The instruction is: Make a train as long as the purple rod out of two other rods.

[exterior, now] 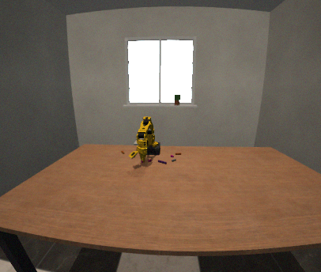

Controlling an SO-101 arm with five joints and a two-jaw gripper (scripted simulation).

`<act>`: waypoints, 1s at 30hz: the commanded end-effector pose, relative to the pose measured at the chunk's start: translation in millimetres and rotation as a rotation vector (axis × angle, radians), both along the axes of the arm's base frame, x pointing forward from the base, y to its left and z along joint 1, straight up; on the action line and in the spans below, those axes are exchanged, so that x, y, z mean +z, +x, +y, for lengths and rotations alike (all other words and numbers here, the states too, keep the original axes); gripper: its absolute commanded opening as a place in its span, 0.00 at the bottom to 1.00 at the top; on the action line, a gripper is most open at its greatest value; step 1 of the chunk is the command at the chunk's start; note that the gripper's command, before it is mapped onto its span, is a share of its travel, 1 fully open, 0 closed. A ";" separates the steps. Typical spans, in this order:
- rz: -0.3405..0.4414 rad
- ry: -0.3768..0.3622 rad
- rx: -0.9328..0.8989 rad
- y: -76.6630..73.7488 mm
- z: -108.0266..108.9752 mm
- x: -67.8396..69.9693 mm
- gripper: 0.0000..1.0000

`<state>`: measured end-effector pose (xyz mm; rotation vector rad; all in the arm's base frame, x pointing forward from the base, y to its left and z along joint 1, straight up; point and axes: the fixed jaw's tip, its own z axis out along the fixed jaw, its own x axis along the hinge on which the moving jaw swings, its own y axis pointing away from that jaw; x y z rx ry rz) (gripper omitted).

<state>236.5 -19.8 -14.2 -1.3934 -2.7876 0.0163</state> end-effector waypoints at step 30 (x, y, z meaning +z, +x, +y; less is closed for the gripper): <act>-0.003 0.015 0.273 -18.9 -54.2 1.0 0.00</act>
